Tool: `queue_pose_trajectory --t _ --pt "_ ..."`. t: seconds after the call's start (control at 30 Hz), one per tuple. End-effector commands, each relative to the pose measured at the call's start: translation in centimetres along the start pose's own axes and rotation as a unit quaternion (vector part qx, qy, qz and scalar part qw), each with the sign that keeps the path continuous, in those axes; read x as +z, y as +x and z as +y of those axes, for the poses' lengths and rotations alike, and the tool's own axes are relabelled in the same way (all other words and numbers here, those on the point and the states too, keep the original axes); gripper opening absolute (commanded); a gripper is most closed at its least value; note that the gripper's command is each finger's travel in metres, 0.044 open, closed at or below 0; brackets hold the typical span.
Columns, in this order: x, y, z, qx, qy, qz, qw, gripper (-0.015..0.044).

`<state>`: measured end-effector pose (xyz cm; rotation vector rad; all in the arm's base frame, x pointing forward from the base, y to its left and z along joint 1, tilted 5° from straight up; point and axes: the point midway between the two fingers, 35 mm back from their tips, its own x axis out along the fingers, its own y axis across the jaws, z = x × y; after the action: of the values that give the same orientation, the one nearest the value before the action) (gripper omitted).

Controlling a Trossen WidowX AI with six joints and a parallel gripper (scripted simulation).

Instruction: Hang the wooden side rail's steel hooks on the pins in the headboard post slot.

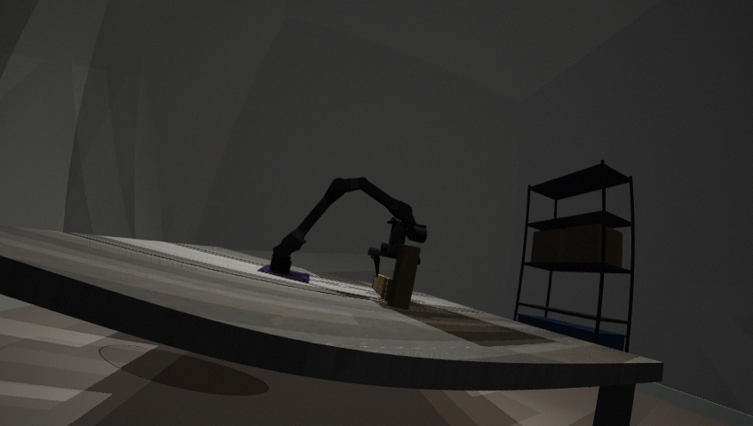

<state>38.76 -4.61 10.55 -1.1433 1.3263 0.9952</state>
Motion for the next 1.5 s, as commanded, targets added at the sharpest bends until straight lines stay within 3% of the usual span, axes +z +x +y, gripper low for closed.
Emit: queue_pose_trajectory --t 0.0,0.87,1.3,1.47 --pt "0.1 0.9 0.1 0.004 -0.002 -0.003 1.000 0.0440" --pt "0.1 4.6 0.4 0.004 -0.002 -0.002 1.000 0.0440" --pt "0.1 4.6 0.4 0.004 -0.002 -0.002 1.000 0.0099" --pt "0.1 4.6 0.4 0.004 -0.002 -0.002 1.000 0.0065"
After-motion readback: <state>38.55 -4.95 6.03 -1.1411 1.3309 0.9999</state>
